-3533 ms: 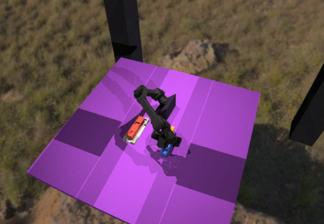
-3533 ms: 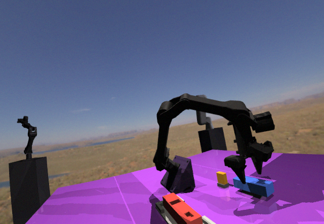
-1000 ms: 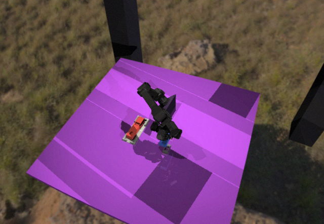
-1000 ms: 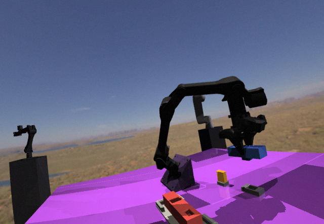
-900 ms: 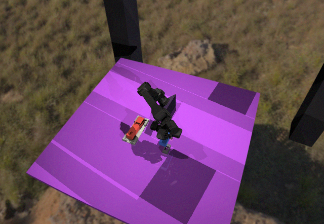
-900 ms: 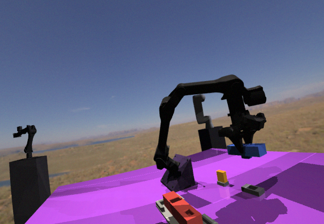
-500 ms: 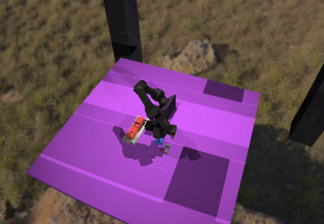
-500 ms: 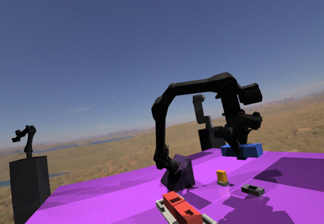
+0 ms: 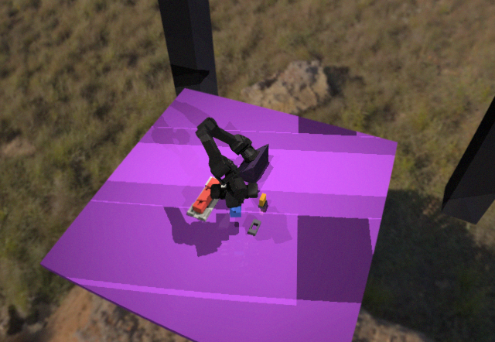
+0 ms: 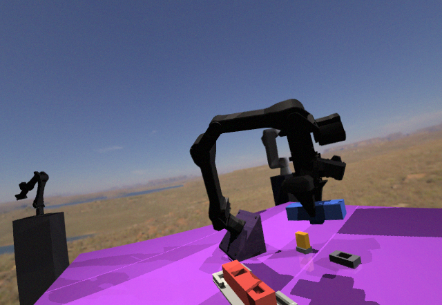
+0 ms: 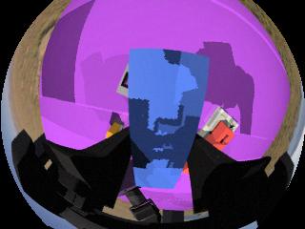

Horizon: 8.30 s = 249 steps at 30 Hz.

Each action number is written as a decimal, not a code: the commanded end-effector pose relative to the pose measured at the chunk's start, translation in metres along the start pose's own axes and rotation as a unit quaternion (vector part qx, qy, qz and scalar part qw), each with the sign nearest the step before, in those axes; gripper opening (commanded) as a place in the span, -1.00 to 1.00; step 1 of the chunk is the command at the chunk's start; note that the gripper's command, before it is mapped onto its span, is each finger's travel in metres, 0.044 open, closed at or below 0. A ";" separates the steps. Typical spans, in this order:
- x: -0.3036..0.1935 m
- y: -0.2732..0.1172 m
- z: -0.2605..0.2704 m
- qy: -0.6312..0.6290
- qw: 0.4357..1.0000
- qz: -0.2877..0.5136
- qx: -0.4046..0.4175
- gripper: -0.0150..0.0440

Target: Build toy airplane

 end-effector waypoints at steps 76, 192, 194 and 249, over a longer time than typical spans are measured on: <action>-0.150 0.043 -0.137 -0.531 0.847 0.014 -0.008 0.17; -0.145 -0.002 -0.137 0.194 0.981 0.005 -0.015 1.00; -0.145 -0.002 -0.137 0.194 0.981 0.005 -0.015 1.00; -0.104 0.098 0.109 0.195 0.981 0.003 -0.010 1.00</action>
Point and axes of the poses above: the point midway between the two fingers, 35 mm back from their tips, its own y axis out along the fingers, its own z axis across the jaws, x = y × z, the point moved 2 cm from there along -y, back along the fingers, and after that the axes turned 3 degrees about y, right-handed, at the moved point
